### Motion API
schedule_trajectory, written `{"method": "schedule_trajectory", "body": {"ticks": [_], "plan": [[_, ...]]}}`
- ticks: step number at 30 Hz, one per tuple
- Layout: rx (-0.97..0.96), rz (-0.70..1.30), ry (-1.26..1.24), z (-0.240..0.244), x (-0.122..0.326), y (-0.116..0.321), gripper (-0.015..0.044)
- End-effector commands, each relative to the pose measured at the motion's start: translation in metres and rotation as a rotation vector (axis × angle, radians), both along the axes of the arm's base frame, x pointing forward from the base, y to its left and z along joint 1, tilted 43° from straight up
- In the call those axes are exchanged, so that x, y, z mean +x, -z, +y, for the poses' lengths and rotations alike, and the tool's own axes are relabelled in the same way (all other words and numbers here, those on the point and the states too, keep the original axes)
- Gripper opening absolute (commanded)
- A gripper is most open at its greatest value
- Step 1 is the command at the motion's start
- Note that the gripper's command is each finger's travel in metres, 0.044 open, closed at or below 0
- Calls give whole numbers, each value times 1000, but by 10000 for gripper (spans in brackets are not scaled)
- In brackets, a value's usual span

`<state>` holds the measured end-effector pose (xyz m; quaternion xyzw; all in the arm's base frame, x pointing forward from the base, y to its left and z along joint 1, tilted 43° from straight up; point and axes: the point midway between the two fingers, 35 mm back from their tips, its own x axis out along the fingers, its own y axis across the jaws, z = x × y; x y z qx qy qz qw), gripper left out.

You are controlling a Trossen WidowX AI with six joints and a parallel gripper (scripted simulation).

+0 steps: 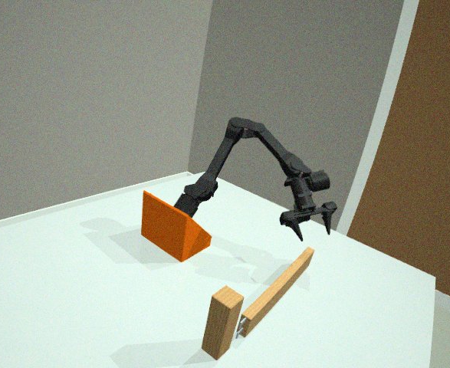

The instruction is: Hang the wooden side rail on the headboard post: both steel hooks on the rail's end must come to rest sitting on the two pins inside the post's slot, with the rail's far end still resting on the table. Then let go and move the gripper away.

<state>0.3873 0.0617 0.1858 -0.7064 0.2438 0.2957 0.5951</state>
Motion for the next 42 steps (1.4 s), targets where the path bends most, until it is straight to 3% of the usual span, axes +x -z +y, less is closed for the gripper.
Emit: {"method": "schedule_trajectory", "body": {"ticks": [1,13,25,35,42], "plan": [[-33,83,15,-35,-2,33,440],[-129,239,-155,-118,-13,118,440],[-141,289,-379,-196,-67,204,440],[-140,199,-523,-229,-130,256,440],[-141,189,-530,-230,-134,258,440]]}}
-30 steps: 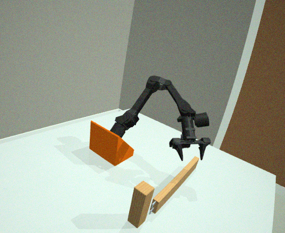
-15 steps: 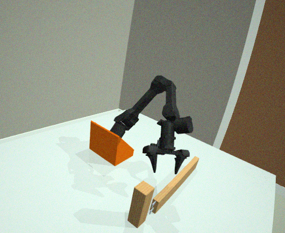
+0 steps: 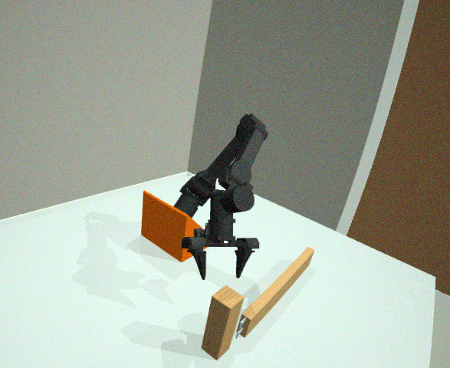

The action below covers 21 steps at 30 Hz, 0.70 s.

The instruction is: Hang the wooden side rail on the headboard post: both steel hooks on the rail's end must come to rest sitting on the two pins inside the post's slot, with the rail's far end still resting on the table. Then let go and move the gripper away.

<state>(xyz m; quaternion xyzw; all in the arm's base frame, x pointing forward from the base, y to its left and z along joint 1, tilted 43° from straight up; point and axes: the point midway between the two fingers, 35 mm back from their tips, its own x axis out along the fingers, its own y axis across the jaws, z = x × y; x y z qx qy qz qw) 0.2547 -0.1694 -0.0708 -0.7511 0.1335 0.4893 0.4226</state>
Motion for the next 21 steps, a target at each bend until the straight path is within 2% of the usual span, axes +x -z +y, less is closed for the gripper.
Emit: {"method": "schedule_trajectory", "body": {"ticks": [1,17,21], "plan": [[3,-12,-14,1,-2,2,440],[6,-10,-6,1,-2,2,440],[75,40,153,2,0,2,440]]}}
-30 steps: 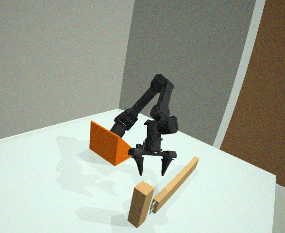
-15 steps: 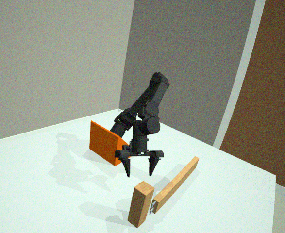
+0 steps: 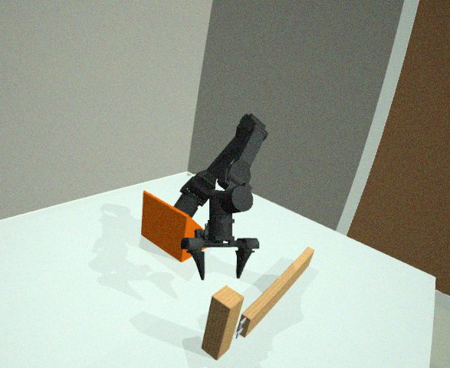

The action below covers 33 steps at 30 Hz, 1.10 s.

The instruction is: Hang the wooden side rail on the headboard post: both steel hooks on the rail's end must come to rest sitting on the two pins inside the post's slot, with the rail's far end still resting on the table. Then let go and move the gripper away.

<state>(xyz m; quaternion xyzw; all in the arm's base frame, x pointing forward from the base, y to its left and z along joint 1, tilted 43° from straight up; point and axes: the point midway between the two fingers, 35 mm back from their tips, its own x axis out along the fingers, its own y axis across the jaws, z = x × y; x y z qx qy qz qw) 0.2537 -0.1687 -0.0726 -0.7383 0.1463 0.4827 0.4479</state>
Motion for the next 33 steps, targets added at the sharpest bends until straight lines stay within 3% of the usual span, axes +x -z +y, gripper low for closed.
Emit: {"method": "schedule_trajectory", "body": {"ticks": [1,17,33], "plan": [[62,48,147,1,1,0,440],[388,216,932,6,7,1,440],[748,259,1727,10,14,-2,440]]}}
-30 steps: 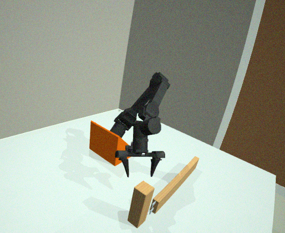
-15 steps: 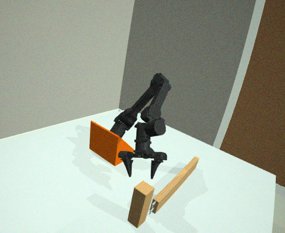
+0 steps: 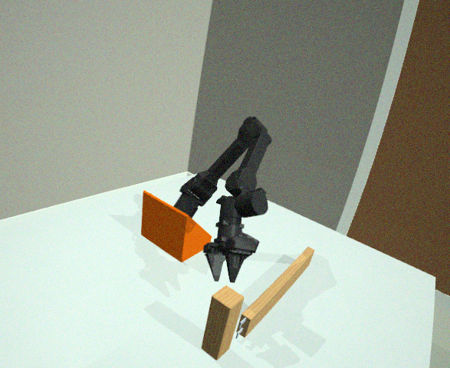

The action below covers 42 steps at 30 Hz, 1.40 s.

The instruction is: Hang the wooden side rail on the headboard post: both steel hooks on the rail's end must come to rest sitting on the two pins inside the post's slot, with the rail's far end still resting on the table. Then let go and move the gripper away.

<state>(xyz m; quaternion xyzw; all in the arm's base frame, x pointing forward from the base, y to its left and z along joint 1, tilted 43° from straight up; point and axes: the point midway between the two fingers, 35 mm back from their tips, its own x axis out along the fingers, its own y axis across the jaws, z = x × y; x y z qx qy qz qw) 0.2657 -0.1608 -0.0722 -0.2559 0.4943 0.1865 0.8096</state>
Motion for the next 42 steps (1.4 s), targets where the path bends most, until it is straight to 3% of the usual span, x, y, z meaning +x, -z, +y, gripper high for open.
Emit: {"method": "schedule_trajectory", "body": {"ticks": [1,28,42], "plan": [[127,18,386,3,2,-2,440],[693,-131,1749,10,13,-14,440],[710,-138,1781,10,13,-14,440]]}}
